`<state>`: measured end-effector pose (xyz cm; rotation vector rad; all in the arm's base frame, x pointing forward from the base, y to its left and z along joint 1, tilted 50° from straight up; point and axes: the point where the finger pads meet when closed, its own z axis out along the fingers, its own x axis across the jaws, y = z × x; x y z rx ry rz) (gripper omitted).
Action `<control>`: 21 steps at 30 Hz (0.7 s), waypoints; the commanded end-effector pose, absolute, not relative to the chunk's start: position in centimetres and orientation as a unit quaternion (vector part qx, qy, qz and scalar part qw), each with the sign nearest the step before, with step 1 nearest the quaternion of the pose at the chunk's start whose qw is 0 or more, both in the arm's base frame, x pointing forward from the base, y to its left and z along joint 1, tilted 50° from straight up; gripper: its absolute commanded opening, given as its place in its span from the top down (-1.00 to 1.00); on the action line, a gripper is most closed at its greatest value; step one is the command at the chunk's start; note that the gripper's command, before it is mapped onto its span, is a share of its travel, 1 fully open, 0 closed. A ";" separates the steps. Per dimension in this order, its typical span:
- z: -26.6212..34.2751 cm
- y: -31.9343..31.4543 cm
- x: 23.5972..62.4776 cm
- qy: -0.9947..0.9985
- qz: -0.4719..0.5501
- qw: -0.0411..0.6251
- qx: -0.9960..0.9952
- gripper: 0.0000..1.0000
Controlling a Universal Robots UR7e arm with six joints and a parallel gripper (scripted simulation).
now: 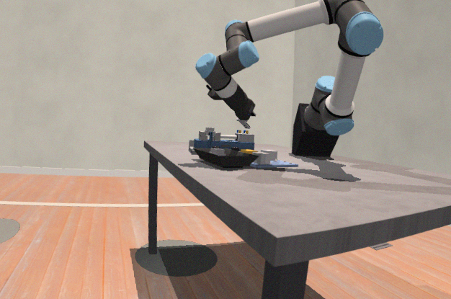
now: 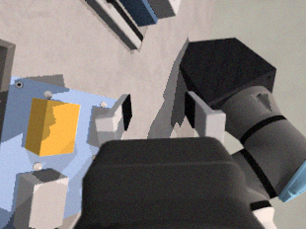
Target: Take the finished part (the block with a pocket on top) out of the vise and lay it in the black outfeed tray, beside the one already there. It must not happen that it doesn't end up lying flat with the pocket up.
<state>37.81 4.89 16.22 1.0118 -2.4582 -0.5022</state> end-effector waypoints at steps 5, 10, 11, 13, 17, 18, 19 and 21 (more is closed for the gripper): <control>16.1 4.6 38.0 -0.890 -0.185 0.211 0.360 -1.00; 15.3 3.3 38.7 -0.900 -0.201 0.192 0.337 -1.00; 15.1 2.9 38.9 -0.903 -0.206 0.186 0.330 -1.00; 14.5 1.9 39.4 -0.909 -0.217 0.171 0.313 -1.00; 13.9 0.9 39.8 -0.916 -0.230 0.153 0.292 -1.00; 13.5 0.2 40.1 -0.919 -0.236 0.144 0.281 -1.00; 13.1 -0.4 40.3 -0.922 -0.243 0.133 0.269 -1.00; 12.2 -1.8 41.0 -0.928 -0.260 0.111 0.242 -1.00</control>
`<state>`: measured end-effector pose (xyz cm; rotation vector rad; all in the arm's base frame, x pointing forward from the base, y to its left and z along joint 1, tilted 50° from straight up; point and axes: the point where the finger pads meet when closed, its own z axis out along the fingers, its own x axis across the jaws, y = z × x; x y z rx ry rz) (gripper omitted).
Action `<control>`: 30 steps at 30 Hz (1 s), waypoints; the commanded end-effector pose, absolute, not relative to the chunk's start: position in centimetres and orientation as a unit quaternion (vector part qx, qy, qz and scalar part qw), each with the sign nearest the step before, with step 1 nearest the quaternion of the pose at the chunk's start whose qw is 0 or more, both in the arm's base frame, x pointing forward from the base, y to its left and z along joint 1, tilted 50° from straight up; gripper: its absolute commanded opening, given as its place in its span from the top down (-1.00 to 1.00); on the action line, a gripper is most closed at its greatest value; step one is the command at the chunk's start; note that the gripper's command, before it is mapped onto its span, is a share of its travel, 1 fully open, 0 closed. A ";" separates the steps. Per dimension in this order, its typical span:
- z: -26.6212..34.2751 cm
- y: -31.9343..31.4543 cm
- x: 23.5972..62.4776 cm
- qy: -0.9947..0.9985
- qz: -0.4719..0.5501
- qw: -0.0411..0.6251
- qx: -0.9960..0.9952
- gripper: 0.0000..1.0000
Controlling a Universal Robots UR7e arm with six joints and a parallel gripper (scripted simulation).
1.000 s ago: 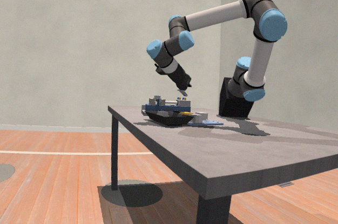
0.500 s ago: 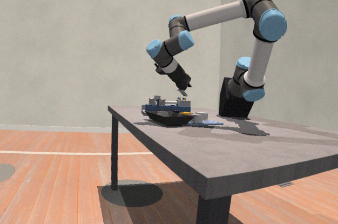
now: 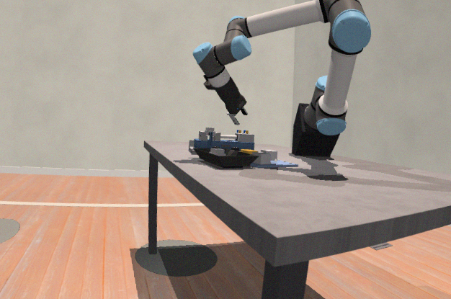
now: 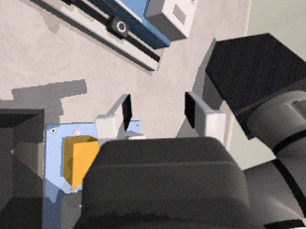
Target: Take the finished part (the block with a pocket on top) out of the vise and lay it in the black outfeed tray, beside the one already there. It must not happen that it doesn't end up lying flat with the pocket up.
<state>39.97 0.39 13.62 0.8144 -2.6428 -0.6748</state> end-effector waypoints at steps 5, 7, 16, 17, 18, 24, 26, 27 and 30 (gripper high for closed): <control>10.2 -5.0 42.5 -0.936 -0.296 0.059 0.179 -1.00; 9.5 -6.2 43.1 -0.938 -0.309 0.039 0.155 -1.00; 6.4 -11.1 45.4 -0.931 -0.358 -0.041 0.055 -1.00; 6.1 -11.7 45.7 -0.929 -0.364 -0.051 0.043 -1.00; 5.7 -12.3 46.0 -0.927 -0.369 -0.061 0.030 -1.00; 3.8 -15.4 47.4 -0.911 -0.395 -0.110 -0.032 -1.00; 3.5 -15.8 47.6 -0.908 -0.399 -0.118 -0.042 -1.00; 3.4 -16.0 47.7 -0.908 -0.400 -0.120 -0.044 -1.00; 3.4 -16.1 47.7 -0.907 -0.401 -0.122 -0.046 -1.00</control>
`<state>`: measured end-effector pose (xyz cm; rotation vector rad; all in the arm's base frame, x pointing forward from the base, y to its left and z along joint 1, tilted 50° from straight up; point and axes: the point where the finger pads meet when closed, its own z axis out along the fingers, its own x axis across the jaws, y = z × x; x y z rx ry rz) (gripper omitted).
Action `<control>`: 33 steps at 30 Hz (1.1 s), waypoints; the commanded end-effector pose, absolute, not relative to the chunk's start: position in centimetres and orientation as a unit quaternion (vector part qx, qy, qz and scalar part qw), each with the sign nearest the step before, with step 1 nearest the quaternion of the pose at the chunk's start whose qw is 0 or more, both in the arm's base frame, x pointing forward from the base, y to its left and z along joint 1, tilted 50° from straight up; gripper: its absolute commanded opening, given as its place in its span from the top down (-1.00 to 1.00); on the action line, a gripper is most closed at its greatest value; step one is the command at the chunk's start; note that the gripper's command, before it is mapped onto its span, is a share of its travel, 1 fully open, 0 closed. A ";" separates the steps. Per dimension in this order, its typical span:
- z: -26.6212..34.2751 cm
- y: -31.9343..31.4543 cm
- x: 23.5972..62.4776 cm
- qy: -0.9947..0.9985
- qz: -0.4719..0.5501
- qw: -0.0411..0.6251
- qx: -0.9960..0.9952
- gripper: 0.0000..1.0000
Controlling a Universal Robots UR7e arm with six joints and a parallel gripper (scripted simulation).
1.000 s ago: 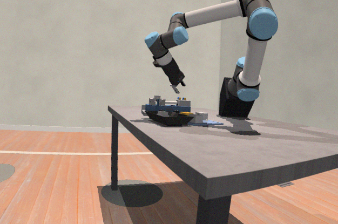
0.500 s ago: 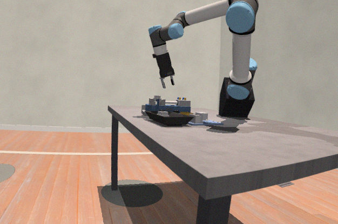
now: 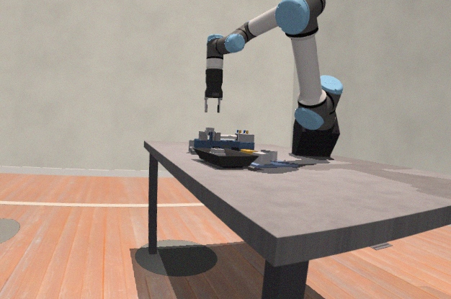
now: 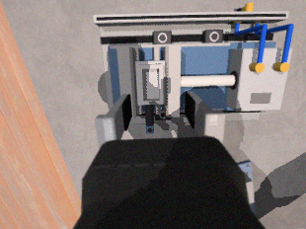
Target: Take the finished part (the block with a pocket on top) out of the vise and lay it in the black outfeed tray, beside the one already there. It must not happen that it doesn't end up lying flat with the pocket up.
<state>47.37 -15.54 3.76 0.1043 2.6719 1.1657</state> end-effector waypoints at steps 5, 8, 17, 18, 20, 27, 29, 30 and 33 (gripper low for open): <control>3.3 -16.1 47.8 0.907 0.401 0.123 0.048 1.00; 3.3 -16.1 47.8 0.907 0.401 0.123 0.048 1.00; 3.3 -16.1 47.8 0.907 0.401 0.123 0.048 1.00; 3.3 -16.1 47.8 0.907 0.401 0.123 0.048 1.00; 3.3 -16.1 47.8 0.907 0.401 0.123 0.048 1.00; 3.3 -16.1 47.8 0.907 0.401 0.123 0.048 1.00; 3.3 -16.1 47.8 0.907 0.401 0.123 0.048 1.00; 3.3 -16.1 47.8 0.907 0.401 0.123 0.048 1.00; 3.3 -16.1 47.8 0.907 0.401 0.123 0.048 1.00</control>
